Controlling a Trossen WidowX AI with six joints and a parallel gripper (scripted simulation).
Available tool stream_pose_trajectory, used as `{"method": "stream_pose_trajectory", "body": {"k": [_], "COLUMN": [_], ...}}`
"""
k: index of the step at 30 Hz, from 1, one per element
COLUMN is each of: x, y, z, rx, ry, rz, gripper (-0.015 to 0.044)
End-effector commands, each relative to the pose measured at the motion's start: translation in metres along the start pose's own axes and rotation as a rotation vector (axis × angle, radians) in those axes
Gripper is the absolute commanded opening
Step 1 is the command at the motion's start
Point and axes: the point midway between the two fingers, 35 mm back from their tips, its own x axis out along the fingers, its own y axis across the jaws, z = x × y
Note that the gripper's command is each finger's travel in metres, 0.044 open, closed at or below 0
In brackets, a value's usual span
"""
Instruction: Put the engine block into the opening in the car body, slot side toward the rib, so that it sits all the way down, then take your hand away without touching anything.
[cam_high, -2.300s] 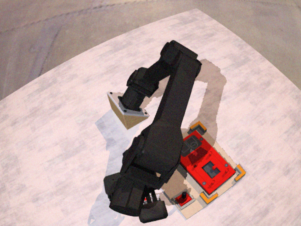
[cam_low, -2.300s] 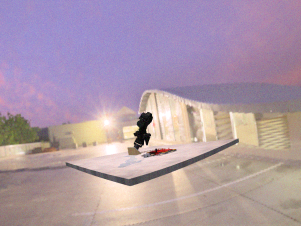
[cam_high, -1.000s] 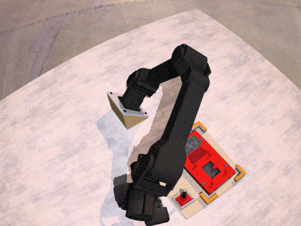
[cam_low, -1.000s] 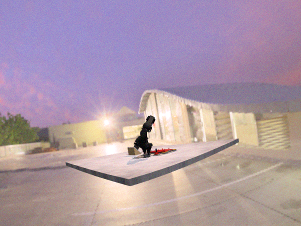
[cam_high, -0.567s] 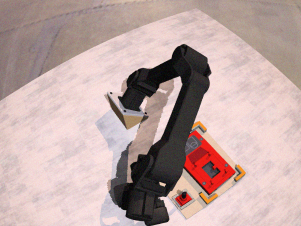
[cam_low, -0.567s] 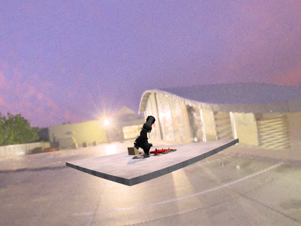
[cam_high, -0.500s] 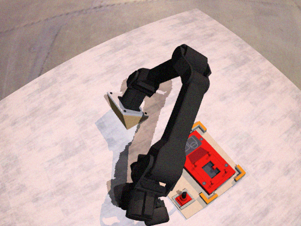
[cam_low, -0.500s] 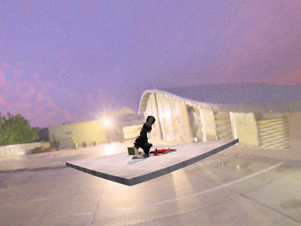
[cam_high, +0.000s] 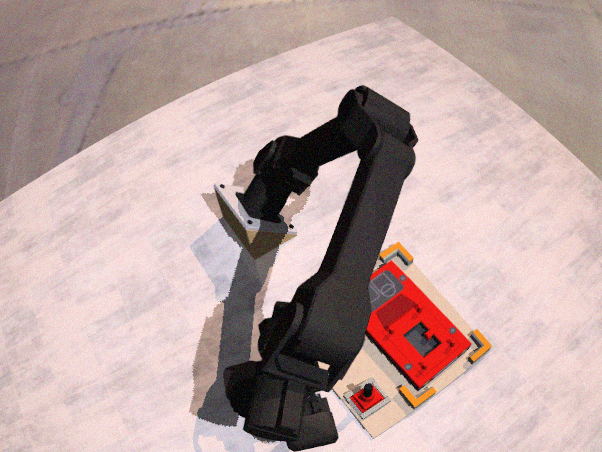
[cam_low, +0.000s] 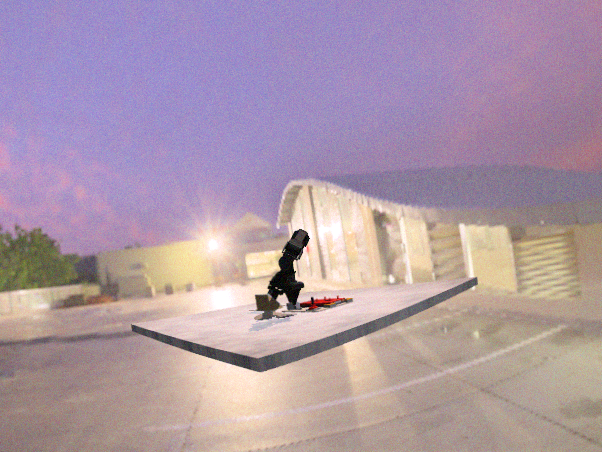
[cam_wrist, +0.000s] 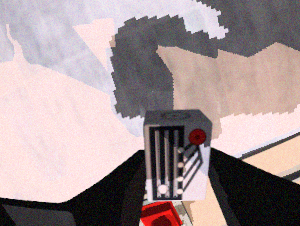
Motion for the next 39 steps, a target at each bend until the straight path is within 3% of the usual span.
{"method": "stream_pose_trajectory", "body": {"k": [1,27,39], "x": [-0.016,-0.100,-0.094], "y": [0.003,-0.004,-0.002], "z": [0.002,0.004,-0.020], "rx": [-0.003,-0.002,-0.223], "ry": [-0.006,-0.006,-0.015], "rz": [0.005,0.003,0.005], "gripper": [0.0000,0.0000,0.0000]}}
